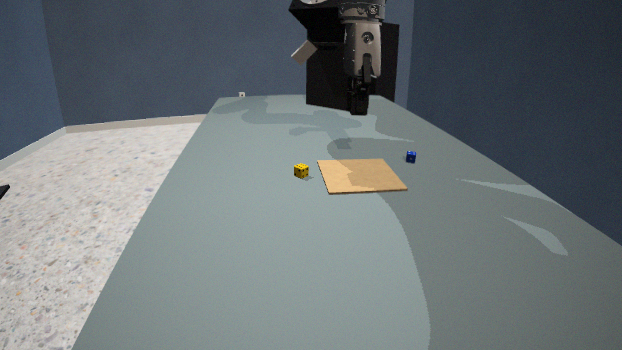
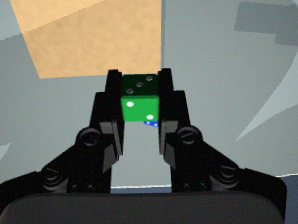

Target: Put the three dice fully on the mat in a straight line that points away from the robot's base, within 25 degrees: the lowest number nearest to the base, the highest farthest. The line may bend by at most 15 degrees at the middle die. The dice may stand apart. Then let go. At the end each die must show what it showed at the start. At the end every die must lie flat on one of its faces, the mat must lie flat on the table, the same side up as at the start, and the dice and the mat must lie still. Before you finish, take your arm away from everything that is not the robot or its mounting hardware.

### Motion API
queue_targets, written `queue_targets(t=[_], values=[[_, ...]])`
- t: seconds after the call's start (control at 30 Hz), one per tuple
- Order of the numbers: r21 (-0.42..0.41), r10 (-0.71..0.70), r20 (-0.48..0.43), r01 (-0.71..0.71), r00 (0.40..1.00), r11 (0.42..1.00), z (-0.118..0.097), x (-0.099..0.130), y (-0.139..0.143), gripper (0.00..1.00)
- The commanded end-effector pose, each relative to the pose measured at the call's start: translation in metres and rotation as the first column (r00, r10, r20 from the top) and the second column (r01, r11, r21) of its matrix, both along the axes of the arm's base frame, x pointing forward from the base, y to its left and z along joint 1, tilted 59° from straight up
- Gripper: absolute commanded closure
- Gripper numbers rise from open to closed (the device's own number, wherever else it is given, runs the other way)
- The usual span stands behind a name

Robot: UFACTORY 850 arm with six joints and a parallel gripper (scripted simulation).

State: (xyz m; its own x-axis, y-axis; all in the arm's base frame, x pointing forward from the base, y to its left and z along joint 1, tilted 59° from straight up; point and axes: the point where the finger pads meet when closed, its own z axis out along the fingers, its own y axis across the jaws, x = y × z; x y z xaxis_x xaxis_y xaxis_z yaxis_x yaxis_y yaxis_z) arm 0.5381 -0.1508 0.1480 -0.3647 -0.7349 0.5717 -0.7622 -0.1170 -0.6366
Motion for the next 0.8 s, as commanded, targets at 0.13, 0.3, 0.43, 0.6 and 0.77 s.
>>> queue_targets(t=[0.13,0.3,0.43,0.6,0.77], values=[[0.000,0.001,0.000,-0.001,1.000,1.000,-0.001,0.002,-0.002,0.85],[0.000,0.001,0.000,-0.001,1.000,1.000,-0.005,0.005,-0.007,0.85],[0.000,0.001,0.000,-0.001,1.000,1.000,-0.012,0.013,-0.016,0.85],[0.000,0.001,0.000,-0.001,1.000,1.000,-0.025,0.026,-0.032,0.85],[0.000,0.001,0.000,-0.001,1.000,1.000,-0.032,0.034,-0.042,0.85]])
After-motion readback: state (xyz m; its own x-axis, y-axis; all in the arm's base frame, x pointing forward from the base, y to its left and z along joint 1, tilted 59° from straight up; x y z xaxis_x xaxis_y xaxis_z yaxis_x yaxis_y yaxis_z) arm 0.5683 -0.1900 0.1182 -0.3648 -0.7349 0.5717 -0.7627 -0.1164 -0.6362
